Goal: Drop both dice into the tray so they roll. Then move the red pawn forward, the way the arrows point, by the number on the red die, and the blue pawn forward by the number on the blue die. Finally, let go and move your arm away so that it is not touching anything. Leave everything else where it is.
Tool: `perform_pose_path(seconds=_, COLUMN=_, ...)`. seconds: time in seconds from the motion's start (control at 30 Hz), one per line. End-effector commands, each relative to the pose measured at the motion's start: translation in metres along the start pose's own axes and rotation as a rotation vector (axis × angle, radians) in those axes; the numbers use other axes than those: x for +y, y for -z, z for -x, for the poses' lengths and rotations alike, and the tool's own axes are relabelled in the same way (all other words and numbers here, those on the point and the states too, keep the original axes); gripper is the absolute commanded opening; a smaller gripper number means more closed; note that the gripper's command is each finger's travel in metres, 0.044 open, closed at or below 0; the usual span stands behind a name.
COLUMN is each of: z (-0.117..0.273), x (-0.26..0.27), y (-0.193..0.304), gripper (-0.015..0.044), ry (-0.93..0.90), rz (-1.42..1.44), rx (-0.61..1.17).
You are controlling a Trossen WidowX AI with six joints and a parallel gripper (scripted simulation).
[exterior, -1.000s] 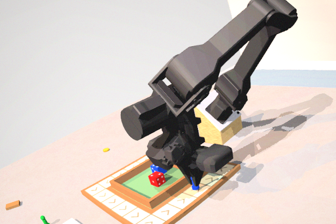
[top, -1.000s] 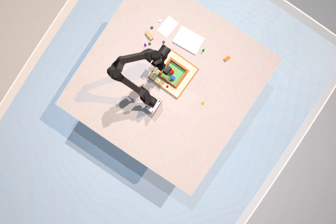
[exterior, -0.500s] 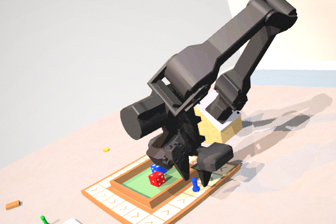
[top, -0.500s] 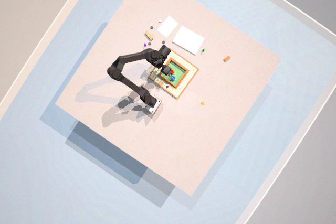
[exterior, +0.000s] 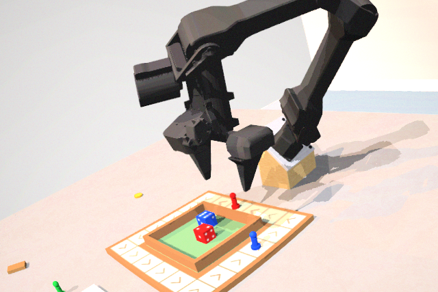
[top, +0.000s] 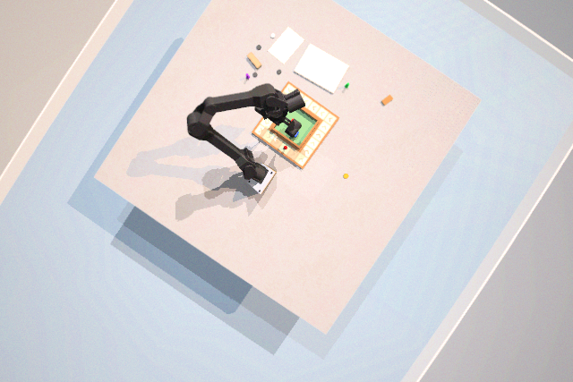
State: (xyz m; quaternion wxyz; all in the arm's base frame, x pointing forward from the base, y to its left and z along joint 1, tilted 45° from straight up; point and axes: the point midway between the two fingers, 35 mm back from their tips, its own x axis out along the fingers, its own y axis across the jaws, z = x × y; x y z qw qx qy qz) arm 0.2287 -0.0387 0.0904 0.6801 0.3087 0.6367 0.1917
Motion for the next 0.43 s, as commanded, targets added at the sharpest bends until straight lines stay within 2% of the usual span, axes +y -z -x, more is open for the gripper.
perform_pose_path(seconds=0.0, z=0.018, x=-0.030, y=0.022, gripper=0.0440, ry=-0.003, rz=0.006, rx=0.015)
perform_pose_path(seconds=0.17, z=0.041, x=-0.058, y=0.059, gripper=0.0440, ry=-0.043, rz=0.038, rx=0.021)
perform_pose_path(seconds=0.2, z=0.033, x=-0.048, y=0.042, gripper=0.0440, ry=-0.015, rz=0.021, rx=0.011)
perform_pose_path(seconds=0.4, z=0.033, x=-0.048, y=0.042, gripper=0.0440, ry=-0.015, rz=0.021, rx=0.011)
